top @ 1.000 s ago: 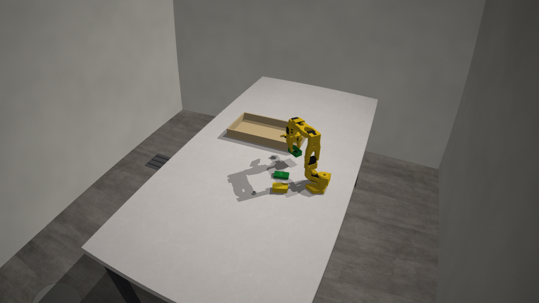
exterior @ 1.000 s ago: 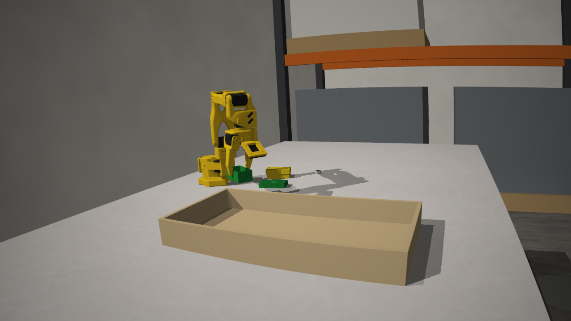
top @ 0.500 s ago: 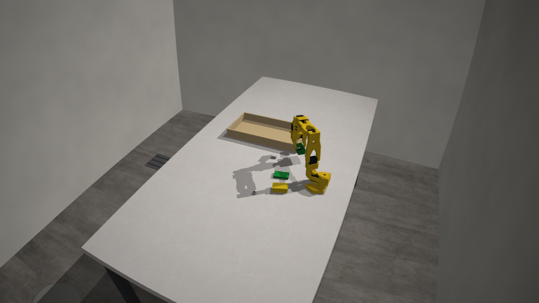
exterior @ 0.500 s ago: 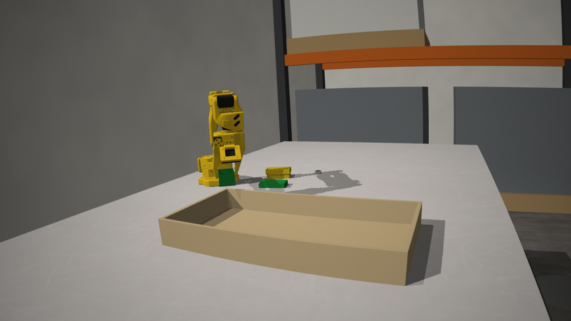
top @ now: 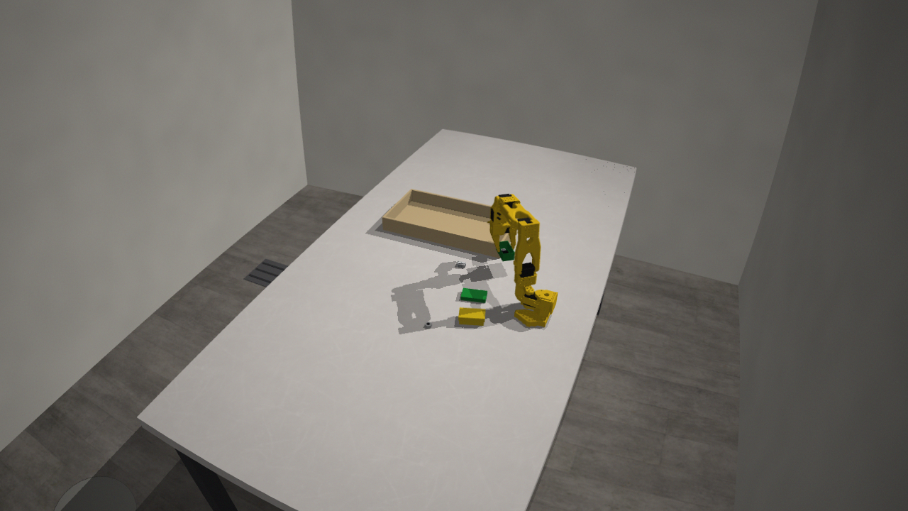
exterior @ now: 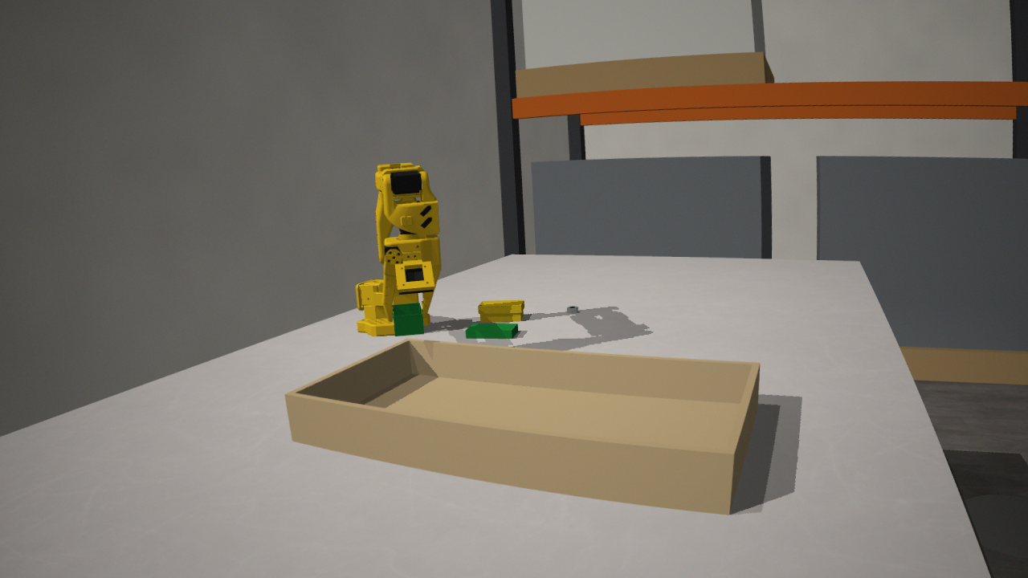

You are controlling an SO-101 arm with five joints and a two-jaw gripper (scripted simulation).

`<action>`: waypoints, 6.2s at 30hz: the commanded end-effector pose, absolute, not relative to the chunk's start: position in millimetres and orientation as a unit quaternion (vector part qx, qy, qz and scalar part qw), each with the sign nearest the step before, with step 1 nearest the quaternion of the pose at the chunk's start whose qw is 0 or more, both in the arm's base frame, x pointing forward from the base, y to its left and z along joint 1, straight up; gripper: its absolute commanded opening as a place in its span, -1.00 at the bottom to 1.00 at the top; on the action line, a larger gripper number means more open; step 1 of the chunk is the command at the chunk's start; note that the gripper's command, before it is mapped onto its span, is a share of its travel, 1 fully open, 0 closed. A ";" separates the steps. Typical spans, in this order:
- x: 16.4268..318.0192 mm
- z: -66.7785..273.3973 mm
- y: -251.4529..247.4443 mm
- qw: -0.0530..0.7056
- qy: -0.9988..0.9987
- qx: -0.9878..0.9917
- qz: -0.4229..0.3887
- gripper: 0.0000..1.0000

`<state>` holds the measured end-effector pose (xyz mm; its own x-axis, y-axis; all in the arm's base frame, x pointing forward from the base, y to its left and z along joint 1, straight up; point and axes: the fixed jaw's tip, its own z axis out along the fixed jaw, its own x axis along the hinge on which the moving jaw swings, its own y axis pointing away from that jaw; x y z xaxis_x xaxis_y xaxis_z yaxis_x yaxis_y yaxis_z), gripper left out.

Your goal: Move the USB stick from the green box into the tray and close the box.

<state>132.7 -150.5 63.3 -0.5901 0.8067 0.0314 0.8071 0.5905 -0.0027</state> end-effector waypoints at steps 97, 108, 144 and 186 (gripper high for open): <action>153.8 76.0 -183.3 -0.098 -0.882 -0.459 0.044 -0.61; 165.2 81.3 -197.9 -0.152 -0.875 -0.455 0.069 -0.61; 208.4 129.5 -252.8 -0.384 -0.804 -0.419 0.174 -0.61; 228.6 193.5 -278.5 -0.559 -0.700 -0.364 0.253 -0.61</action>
